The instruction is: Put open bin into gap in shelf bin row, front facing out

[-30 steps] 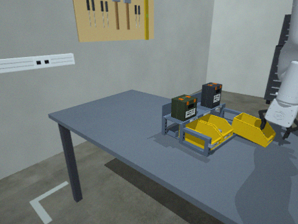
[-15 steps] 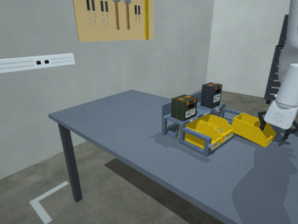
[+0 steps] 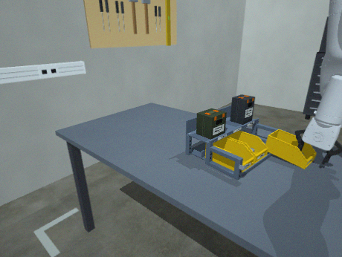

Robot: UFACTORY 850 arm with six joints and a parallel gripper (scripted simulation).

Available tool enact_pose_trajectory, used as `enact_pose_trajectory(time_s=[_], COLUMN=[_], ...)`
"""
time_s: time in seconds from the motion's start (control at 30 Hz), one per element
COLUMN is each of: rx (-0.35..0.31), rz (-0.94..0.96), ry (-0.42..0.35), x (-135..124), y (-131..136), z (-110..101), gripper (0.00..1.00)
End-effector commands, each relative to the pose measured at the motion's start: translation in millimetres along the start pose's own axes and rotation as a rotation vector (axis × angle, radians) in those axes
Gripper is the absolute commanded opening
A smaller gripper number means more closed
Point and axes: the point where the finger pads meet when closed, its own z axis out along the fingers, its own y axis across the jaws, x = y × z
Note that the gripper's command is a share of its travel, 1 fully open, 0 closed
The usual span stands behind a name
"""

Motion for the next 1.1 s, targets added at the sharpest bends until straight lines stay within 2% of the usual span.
enact_pose_trajectory(time_s=[0.0, 1.07], rx=[0.002, 0.002], rz=[-0.001, 0.0], ry=[0.001, 0.001], x=[0.2, 0.2], y=[-0.8, -0.8], z=[0.3, 3.3], gripper=[1.0, 1.0])
